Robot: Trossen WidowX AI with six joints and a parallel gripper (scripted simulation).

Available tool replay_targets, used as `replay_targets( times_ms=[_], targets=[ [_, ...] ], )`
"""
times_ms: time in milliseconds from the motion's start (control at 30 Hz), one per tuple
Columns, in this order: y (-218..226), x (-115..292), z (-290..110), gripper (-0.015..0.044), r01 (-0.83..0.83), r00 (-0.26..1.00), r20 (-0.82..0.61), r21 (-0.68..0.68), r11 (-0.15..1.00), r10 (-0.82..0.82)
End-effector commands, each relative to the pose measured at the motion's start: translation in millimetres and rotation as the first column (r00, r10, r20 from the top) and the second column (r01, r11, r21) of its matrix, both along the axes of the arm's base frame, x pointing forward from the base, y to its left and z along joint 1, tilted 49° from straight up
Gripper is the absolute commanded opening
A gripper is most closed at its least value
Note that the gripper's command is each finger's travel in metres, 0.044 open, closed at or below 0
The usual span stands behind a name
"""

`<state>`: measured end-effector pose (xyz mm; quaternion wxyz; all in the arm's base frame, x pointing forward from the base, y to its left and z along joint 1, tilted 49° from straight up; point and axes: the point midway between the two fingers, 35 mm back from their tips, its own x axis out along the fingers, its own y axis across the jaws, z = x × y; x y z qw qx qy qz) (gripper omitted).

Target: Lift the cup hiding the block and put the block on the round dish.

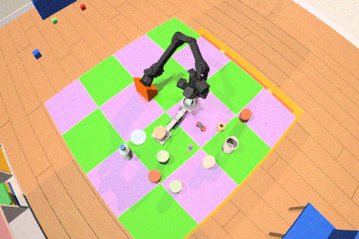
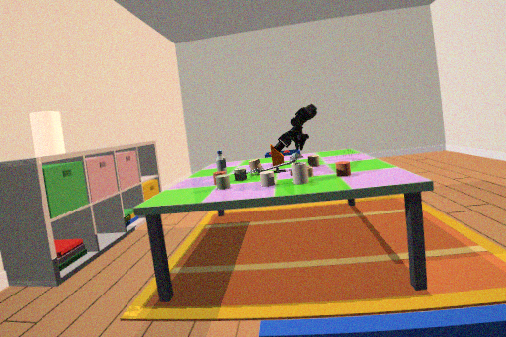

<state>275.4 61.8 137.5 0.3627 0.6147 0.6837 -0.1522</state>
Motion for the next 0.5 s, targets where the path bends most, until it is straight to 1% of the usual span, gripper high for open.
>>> replay_targets(
  times_ms=[0, 300, 467],
  targets=[
    [-28.7, 10.0, -11.3, 0.026, -0.097, 0.991, 0.092, 0.019, 0.995, 0.095],
    [-33.6, 11.0, -13.6, 0.026, -0.113, 0.988, 0.108, 0.023, 0.993, 0.11],
    [-22.9, 11.2, -22.8, 0.026, -0.113, 0.988, 0.108, 0.024, 0.993, 0.109]
  ],
)
